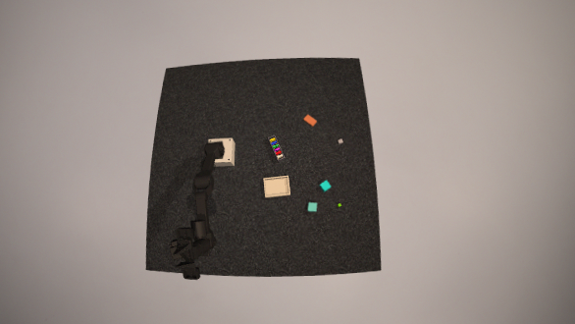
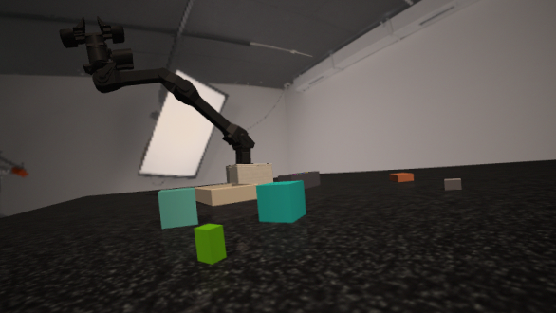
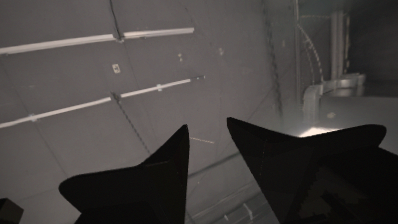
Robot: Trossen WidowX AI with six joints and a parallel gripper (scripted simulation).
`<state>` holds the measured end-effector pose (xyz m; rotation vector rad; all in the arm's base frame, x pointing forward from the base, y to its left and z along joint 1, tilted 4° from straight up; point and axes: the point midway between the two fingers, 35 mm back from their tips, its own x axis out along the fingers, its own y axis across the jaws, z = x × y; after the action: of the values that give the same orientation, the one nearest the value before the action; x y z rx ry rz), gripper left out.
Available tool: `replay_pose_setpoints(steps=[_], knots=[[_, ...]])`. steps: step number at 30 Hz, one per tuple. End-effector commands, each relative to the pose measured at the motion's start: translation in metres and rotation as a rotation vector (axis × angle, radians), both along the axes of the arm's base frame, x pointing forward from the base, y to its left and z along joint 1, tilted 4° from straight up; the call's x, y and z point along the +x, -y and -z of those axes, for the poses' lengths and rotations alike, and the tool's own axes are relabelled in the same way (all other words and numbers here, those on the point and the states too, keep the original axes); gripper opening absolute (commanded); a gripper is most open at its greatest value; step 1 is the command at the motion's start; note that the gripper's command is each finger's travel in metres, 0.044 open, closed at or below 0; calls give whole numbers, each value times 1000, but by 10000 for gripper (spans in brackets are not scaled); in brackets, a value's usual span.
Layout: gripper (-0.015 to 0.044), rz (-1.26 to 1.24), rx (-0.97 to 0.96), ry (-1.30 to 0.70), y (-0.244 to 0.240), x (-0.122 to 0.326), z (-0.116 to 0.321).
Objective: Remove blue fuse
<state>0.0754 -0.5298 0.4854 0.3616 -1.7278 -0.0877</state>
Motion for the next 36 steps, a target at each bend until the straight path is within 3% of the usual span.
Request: replay_pose_setpoints(steps=[1,5,18,28,36], knots=[[169,0,7,-3,1,2,0],[74,0,142,-80,13,51,7],[74,-49,553,-551,-3,252,71],[74,-116,688,-1061,-91,383,150],[74,-174,651,-1512,-197,448,221]])
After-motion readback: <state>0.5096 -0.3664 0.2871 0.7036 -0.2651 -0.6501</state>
